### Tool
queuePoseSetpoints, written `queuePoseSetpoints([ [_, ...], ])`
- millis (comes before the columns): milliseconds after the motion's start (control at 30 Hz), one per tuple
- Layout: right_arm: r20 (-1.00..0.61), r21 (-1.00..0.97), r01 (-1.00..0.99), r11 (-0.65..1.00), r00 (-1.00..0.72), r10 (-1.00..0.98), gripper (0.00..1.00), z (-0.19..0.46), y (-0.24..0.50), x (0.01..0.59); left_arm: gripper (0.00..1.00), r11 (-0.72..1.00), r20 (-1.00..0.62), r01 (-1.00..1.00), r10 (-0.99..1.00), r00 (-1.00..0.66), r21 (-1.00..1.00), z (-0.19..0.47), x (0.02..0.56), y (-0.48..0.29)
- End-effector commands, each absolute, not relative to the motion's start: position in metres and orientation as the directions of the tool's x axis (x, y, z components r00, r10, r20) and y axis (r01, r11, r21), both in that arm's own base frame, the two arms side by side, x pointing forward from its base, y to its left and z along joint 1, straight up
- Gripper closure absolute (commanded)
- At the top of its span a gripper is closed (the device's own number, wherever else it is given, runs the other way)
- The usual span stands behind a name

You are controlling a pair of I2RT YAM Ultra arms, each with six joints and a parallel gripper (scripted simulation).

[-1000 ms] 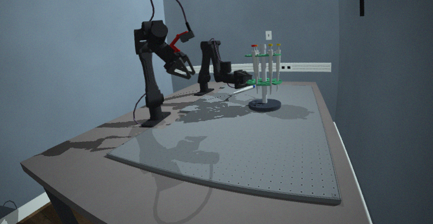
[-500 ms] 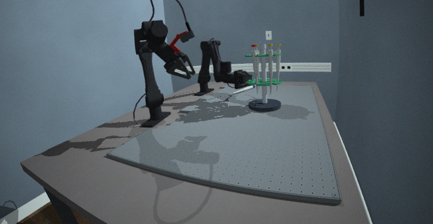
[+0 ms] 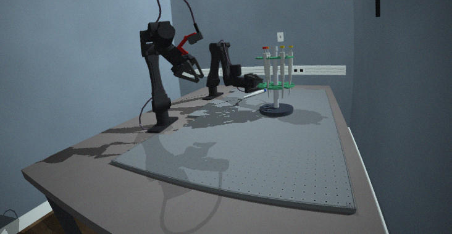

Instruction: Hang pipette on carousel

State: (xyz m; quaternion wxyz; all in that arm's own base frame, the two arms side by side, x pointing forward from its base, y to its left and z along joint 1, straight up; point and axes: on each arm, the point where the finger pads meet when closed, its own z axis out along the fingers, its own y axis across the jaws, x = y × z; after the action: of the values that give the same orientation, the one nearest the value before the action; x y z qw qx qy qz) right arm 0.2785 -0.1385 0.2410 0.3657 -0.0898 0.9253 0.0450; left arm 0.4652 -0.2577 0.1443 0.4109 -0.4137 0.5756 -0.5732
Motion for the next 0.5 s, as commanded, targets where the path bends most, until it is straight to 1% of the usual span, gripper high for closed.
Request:
queuePoseSetpoints([
  [0,-0.712,-0.009,-0.204,0.979,-0.687,-0.149,0.00,0.253,-0.142,0.283,0.51,-0.008,0.001,0.022,-0.947,-0.322,-1.000,0.158,0.453,-0.256],
  [467,-0.712,-0.009,-0.204,0.979,-0.687,-0.149,0.00,0.253,-0.142,0.283,0.51,-0.008,0.001,0.021,-0.947,-0.322,-1.000,0.157,0.423,-0.245],
])
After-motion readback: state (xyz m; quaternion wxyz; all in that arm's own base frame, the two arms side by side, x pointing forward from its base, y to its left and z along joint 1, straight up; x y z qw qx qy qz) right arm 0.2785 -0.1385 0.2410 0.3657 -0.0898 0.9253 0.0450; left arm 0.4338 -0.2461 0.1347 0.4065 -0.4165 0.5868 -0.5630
